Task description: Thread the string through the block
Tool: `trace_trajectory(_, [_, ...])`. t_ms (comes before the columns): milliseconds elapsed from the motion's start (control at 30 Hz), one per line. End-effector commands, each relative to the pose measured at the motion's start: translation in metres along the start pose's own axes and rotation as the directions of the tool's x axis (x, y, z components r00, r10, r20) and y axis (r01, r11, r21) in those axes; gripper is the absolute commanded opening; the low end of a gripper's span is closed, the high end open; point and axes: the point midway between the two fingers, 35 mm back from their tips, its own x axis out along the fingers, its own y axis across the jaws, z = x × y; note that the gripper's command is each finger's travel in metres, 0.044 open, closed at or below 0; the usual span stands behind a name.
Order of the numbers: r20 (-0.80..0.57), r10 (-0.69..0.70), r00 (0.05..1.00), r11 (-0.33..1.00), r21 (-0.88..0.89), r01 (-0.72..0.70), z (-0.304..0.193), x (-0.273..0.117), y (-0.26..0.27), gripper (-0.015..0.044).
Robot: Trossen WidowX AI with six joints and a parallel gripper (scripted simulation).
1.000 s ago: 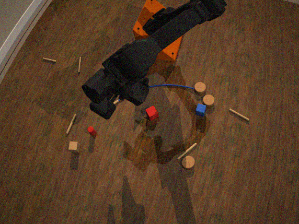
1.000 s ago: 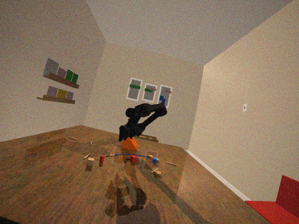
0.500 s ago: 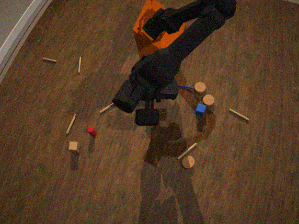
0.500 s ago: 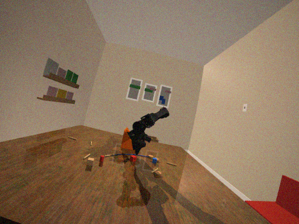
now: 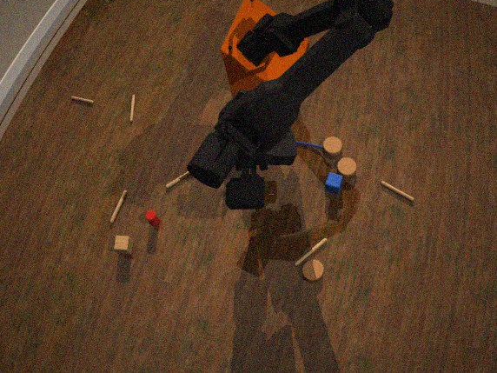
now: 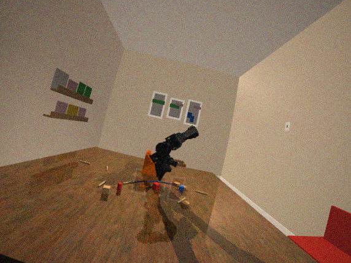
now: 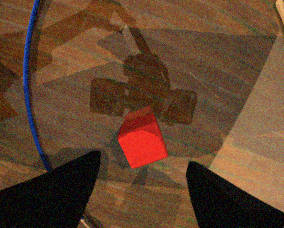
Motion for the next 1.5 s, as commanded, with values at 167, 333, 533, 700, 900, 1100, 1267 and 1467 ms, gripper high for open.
trace_trajectory(167, [0.0, 0.0, 1.0, 1.0, 0.0, 0.0, 0.0, 0.0, 0.0, 0.0218])
trace_trajectory(333, [0.0, 0.0, 1.0, 1.0, 0.0, 0.0, 0.0, 0.0, 0.0, 0.0087])
trace_trajectory(533, [0.0, 0.0, 1.0, 1.0, 0.0, 0.0, 0.0, 0.0, 0.0, 0.0])
trace_trajectory(700, [0.0, 0.0, 1.0, 1.0, 0.0, 0.0, 0.0, 0.0, 0.0, 0.0])
trace_trajectory(900, [0.0, 0.0, 1.0, 1.0, 0.0, 0.0, 0.0, 0.0, 0.0, 0.0])
trace_trajectory(1100, [0.0, 0.0, 1.0, 1.0, 0.0, 0.0, 0.0001, 0.0001, 0.0, 0.0079])
trace_trajectory(1267, [0.0, 0.0, 1.0, 1.0, 0.0, 0.0, 0.0001, 0.0001, 0.0, 0.021])
trace_trajectory(1467, [0.0, 0.0, 1.0, 1.0, 0.0, 0.0, 0.0001, 0.0001, 0.0, 0.0165])
